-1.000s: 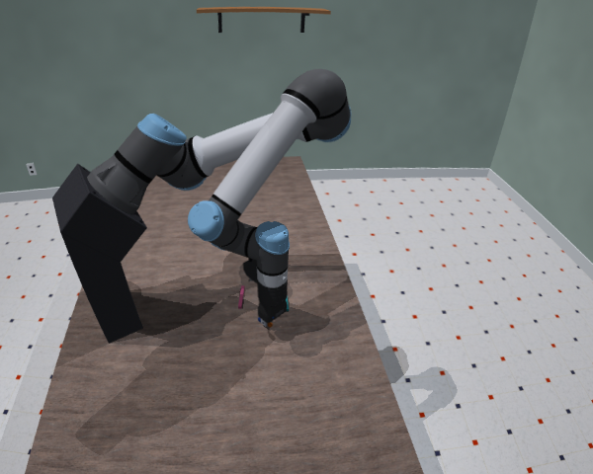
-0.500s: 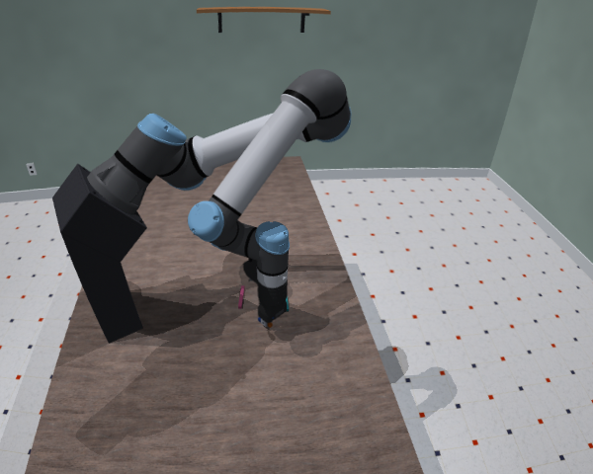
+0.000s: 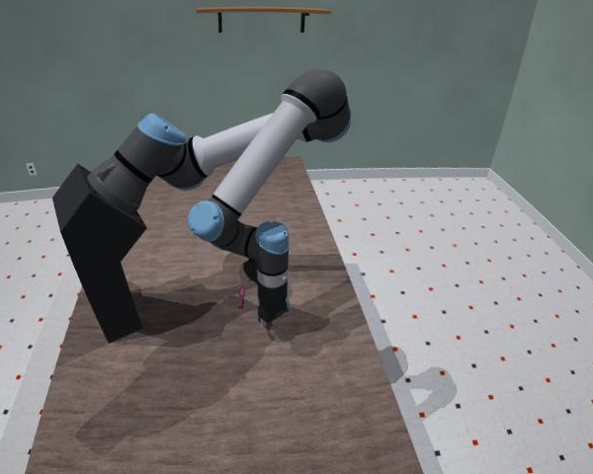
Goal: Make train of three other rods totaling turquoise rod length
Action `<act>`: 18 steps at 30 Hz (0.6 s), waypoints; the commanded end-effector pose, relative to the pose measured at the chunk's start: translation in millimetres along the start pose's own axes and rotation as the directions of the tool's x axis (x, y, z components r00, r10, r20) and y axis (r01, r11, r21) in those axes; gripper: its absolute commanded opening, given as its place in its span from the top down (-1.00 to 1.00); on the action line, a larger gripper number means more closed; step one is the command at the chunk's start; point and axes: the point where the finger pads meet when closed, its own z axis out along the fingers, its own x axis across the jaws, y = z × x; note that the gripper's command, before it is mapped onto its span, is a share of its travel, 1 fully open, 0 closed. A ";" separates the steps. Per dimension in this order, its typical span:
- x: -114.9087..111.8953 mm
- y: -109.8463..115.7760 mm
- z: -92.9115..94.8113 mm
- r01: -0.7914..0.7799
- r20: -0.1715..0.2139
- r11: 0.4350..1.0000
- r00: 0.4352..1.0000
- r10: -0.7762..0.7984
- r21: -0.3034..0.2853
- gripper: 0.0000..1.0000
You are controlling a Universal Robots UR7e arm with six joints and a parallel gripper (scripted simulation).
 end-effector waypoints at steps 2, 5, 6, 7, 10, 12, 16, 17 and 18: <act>0.1 0.3 -0.2 0.000 0.000 1.000 1.000 0.000 -0.001 0.52; 0.1 0.3 0.2 0.000 0.000 1.000 1.000 0.000 -0.001 0.52; 0.1 0.3 0.5 0.000 0.000 1.000 1.000 0.000 -0.001 0.52; 0.1 0.3 1.0 0.000 0.000 1.000 1.000 0.000 -0.001 0.52; 0.1 0.3 3.0 0.000 0.000 1.000 1.000 0.000 -0.001 0.52; 0.1 0.3 3.0 0.000 0.000 1.000 1.000 0.000 -0.001 0.52; 0.1 0.3 6.6 0.000 0.000 1.000 1.000 0.000 -0.001 0.52; 0.1 0.3 7.6 0.000 0.000 1.000 1.000 0.000 -0.001 0.52; 0.1 0.3 8.4 0.000 0.000 1.000 1.000 0.000 -0.001 0.52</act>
